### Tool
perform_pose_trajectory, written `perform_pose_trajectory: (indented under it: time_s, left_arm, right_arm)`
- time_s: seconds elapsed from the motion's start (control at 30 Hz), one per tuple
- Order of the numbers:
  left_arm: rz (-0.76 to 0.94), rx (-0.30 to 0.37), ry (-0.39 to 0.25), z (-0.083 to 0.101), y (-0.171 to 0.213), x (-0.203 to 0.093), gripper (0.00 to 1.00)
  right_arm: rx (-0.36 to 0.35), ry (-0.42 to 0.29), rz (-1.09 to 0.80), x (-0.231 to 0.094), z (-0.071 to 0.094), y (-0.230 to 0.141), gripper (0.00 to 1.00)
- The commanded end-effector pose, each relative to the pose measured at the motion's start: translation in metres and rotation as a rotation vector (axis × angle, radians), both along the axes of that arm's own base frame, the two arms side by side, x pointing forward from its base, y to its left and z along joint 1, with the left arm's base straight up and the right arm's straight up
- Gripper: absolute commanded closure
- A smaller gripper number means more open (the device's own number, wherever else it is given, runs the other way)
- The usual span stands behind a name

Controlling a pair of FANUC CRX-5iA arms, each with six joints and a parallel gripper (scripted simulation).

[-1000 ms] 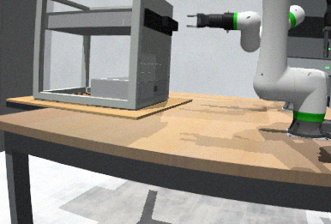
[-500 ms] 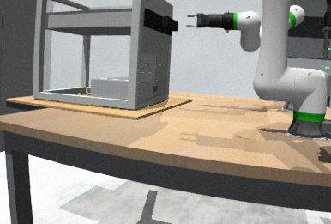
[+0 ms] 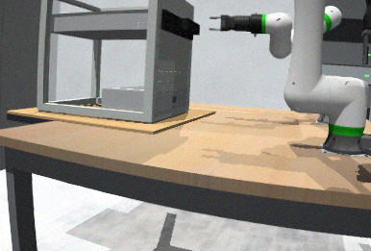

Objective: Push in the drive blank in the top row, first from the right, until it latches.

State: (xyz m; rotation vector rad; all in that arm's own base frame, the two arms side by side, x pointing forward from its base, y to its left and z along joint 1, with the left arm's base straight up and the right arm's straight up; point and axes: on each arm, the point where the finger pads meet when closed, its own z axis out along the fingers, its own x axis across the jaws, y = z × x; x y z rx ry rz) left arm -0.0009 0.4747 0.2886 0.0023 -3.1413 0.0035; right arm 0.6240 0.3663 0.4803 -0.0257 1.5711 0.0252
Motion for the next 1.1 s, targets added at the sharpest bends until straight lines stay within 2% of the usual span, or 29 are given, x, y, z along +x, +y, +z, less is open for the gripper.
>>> perform_pose_trajectory:
  time_s: [0.0, 0.47, 0.5, 1.07]
  left_arm:
    - [0.000, 0.002, 0.000, 0.0010, 0.0003, 0.0002, 0.00]
    - [0.000, 0.002, 0.000, 0.0010, 0.0003, 0.0002, 0.00]
    - [0.000, 0.002, 0.000, 0.0010, 0.0003, 0.0002, 0.00]
    - [0.000, 0.002, 0.000, 0.0010, 0.0003, 0.0002, 0.00]
  right_arm:
    - [0.001, -0.002, 0.000, -0.0001, 0.0013, -0.0001, 0.00]
    - [0.001, -0.002, 0.000, -0.0001, 0.0013, -0.0001, 0.00]
    - [0.001, -0.002, 0.000, -0.0001, 0.0013, -0.0001, 1.00]
    - [0.001, -0.002, 0.000, -0.0001, 0.0013, -0.0001, 1.00]
